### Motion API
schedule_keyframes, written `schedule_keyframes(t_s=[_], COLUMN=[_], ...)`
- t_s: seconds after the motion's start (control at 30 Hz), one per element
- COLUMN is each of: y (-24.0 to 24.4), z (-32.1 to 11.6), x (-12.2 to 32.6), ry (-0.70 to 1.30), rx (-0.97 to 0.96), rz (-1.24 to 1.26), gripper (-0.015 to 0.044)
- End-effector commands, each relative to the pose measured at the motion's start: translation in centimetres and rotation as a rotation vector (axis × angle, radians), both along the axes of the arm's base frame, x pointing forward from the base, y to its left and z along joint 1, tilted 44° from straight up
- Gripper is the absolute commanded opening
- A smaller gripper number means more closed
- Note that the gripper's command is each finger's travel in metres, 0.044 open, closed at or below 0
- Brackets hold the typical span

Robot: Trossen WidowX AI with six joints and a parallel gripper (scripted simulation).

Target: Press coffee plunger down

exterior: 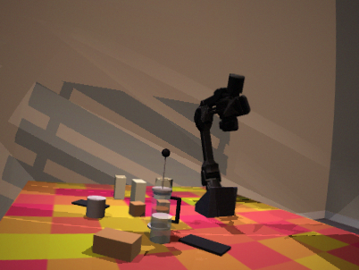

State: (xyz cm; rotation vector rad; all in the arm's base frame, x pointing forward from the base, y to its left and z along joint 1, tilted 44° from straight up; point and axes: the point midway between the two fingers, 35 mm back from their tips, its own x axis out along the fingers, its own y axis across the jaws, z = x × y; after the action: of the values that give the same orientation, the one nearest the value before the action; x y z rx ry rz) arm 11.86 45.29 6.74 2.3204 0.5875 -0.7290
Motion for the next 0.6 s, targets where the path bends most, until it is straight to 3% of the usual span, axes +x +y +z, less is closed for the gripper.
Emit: schedule_keyframes(t_s=[0.0,0.13,0.57], y=[-0.1,-1.0,-6.9], z=[0.1,0.8,4.8], x=[0.1,0.9,4.7], ry=[0.003,0.044,0.243], rx=[0.013,0.186,1.204], rz=[-0.011,-0.167,-1.012], gripper=[0.0426,0.0440,0.0440])
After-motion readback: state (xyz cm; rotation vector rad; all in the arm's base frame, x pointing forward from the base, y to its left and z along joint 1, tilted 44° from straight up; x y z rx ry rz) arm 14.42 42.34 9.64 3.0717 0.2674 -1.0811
